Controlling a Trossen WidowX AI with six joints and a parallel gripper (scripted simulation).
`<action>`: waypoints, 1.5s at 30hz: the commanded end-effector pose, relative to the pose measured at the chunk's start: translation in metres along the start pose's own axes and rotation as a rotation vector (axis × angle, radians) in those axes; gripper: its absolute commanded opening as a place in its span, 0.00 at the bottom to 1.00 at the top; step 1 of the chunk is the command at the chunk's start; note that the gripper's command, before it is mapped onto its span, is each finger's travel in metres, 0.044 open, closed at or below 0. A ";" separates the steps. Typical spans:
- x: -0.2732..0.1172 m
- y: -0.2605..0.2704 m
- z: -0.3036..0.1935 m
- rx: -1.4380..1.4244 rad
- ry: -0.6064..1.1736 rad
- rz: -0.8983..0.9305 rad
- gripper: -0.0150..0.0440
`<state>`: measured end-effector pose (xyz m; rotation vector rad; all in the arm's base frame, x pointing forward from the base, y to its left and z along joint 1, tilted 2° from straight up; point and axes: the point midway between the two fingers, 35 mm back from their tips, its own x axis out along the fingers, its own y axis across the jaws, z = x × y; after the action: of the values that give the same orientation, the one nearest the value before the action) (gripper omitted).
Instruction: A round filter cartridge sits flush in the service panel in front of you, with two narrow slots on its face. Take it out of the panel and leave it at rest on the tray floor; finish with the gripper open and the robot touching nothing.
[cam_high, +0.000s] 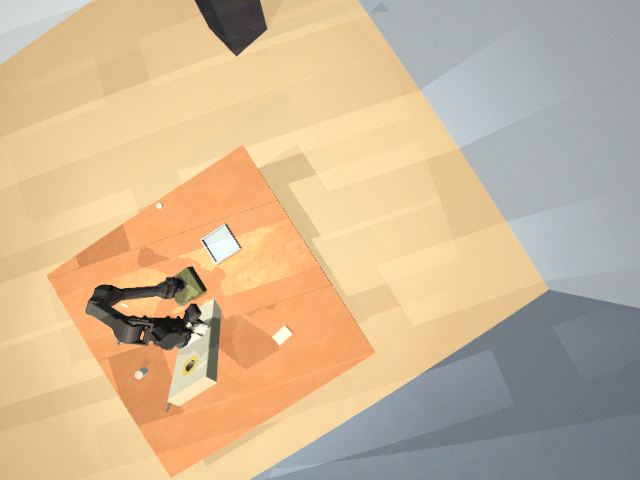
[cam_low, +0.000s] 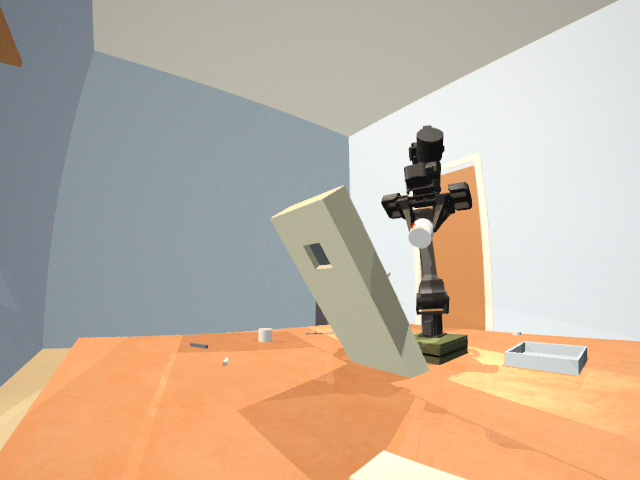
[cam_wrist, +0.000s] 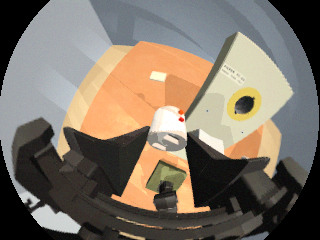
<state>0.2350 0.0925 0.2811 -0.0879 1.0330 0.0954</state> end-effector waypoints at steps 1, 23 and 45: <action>0.002 0.018 -0.004 -0.085 -0.003 0.052 0.25; -0.003 0.127 -0.060 -0.631 -0.011 0.378 0.25; 0.013 0.188 -0.140 -0.952 -0.015 0.560 0.25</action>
<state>0.1097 0.2574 0.2021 -0.6370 0.9122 1.0489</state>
